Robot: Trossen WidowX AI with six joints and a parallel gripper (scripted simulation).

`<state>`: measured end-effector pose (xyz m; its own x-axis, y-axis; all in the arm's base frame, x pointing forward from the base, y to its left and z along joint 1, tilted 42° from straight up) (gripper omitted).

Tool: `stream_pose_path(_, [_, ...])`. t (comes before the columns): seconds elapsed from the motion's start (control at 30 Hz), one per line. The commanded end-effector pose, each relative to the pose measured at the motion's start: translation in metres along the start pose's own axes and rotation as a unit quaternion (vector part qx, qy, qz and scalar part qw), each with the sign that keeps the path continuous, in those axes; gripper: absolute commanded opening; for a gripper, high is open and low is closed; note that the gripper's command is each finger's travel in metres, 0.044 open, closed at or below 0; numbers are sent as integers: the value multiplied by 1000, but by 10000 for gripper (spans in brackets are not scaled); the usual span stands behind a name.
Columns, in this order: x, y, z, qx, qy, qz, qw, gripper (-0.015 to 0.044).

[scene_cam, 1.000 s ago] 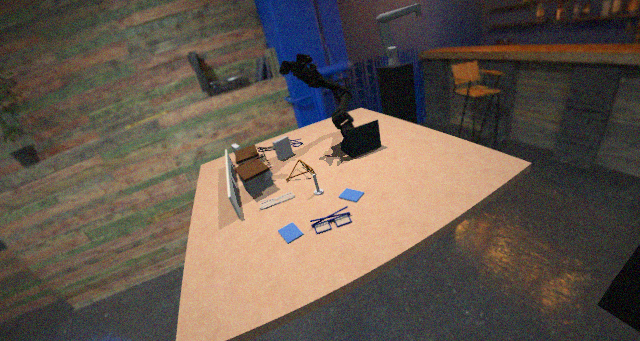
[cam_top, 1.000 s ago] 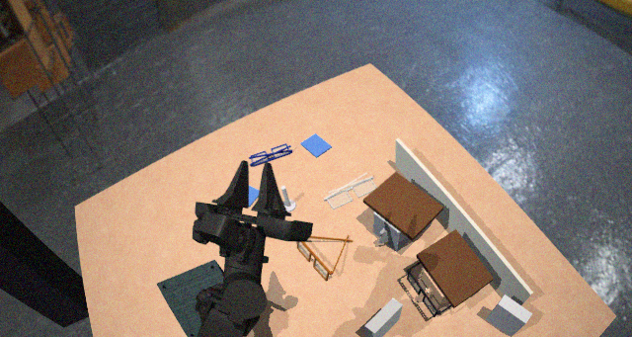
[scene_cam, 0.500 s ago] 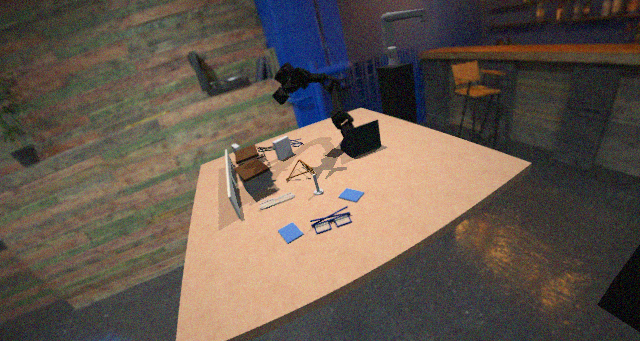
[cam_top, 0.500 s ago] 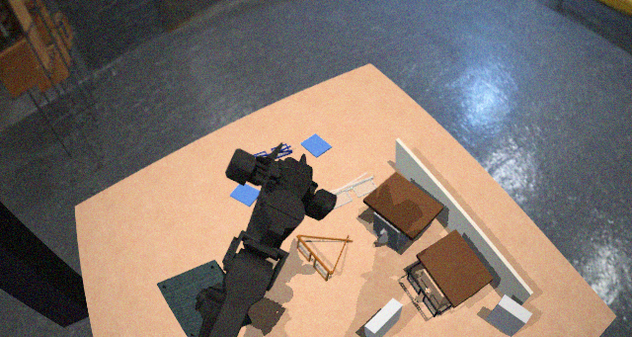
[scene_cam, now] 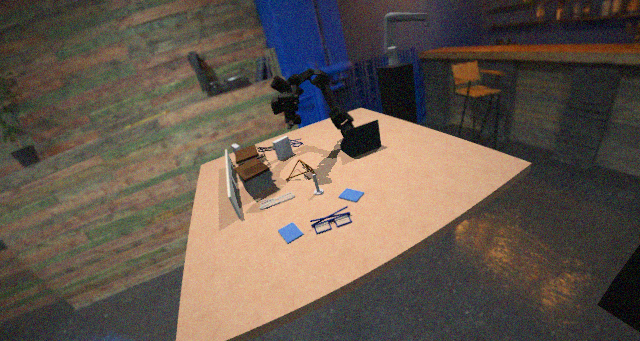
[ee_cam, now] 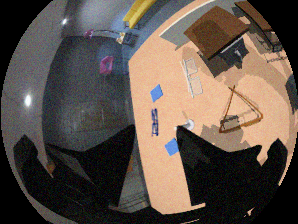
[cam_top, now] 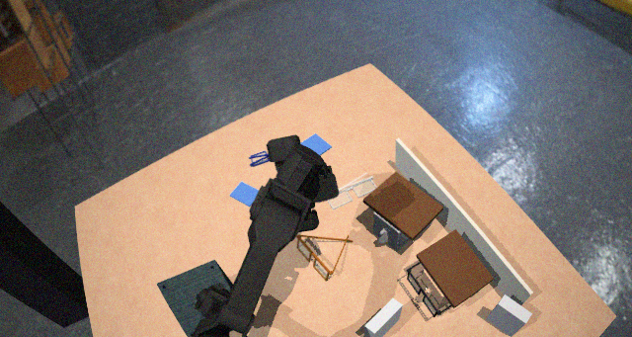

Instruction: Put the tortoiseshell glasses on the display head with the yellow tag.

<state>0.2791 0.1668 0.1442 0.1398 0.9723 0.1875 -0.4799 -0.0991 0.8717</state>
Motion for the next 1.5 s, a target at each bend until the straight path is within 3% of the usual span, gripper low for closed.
stream_pose_path(0.0, [-35, -55, -16, 23, -225, -200, 953, 200])
stream_pose_path(0.43, [-101, -100, -45, -107, -430, -444, 779, 200])
stream_pose_path(0.93, [-100, -103, -46, -111, -432, -447, 776, 200])
stream_pose_path(1.03, [-100, -103, -46, -111, -432, -447, 776, 121])
stream_pose_path(1.47, [-103, -105, -47, -111, -432, -447, 776, 120])
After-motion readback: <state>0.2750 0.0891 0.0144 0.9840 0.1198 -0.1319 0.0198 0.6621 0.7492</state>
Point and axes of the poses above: the point midway between the two fingers, 35 mm back from their tips, its own y axis back along the fingers, its own x axis across the jaws, z = x × y, the point moved 5 cm from there along y, back along the fingers, and after that the axes turned 4 degrees about y, right-handed, at the moved point
